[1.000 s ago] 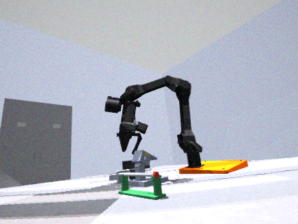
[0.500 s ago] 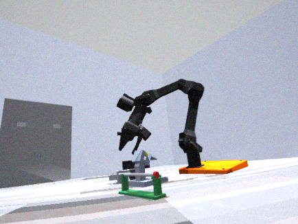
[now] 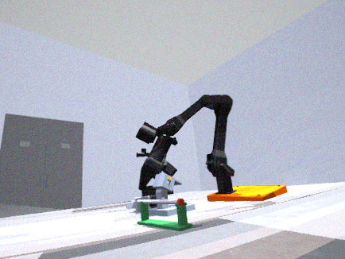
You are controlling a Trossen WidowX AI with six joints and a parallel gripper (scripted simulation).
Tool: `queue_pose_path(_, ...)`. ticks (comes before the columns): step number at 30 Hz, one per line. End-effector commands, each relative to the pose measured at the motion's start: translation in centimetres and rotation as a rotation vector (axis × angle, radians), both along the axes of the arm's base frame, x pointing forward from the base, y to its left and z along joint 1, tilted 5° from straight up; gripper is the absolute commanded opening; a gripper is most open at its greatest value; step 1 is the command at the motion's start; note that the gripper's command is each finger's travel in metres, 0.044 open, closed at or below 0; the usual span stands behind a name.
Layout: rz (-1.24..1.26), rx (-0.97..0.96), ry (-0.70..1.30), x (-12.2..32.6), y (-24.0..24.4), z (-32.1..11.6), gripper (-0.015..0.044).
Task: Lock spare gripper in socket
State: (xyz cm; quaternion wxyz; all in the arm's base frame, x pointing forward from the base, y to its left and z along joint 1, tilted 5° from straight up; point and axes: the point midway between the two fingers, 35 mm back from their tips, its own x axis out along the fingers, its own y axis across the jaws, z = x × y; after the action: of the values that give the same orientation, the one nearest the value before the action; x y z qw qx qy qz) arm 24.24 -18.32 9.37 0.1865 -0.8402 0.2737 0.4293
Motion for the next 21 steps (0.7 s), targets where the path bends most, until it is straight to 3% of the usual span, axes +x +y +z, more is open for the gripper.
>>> queue_pose_path(1, -0.007, 0.008, 0.012, -0.2, 0.1, -1.0, 0.044)
queue_pose_path(21, -0.007, 0.008, 0.012, 0.3, 0.1, -4.3, 0.044)
